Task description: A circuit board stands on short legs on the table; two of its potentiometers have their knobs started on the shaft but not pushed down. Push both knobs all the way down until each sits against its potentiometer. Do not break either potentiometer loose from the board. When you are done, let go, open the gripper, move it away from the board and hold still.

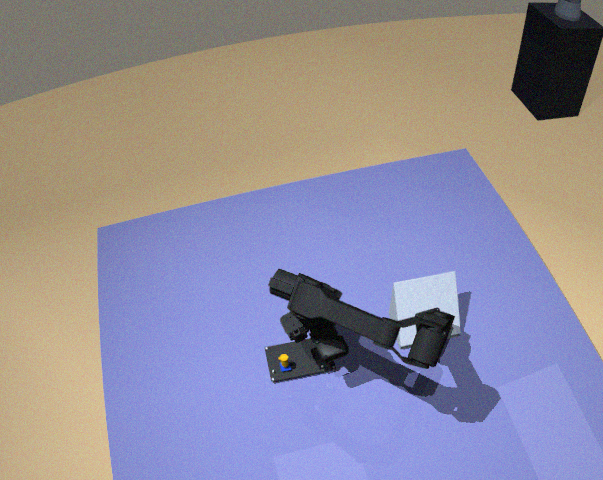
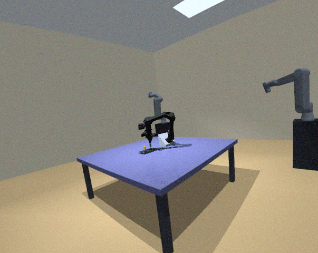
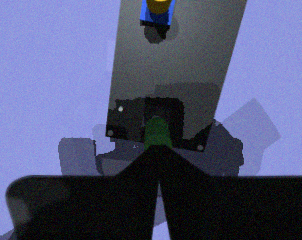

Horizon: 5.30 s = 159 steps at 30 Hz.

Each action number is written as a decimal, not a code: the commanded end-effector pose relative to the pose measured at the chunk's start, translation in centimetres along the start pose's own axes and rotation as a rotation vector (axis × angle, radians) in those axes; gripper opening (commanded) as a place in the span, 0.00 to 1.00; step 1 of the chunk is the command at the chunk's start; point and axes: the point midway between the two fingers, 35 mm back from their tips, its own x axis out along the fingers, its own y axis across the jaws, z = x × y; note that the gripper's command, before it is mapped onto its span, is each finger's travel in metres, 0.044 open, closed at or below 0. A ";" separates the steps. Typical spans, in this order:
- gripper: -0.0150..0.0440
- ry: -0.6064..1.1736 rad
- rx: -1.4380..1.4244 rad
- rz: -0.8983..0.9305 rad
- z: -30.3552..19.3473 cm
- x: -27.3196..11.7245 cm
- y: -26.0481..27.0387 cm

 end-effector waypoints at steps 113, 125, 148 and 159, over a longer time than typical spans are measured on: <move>0.25 -0.007 0.005 0.002 0.1 1.8 0.0; 0.25 -0.007 0.005 0.002 0.1 1.8 0.0; 0.25 -0.007 0.005 0.002 0.1 2.0 0.0; 0.25 -0.007 0.005 0.002 0.1 2.0 0.0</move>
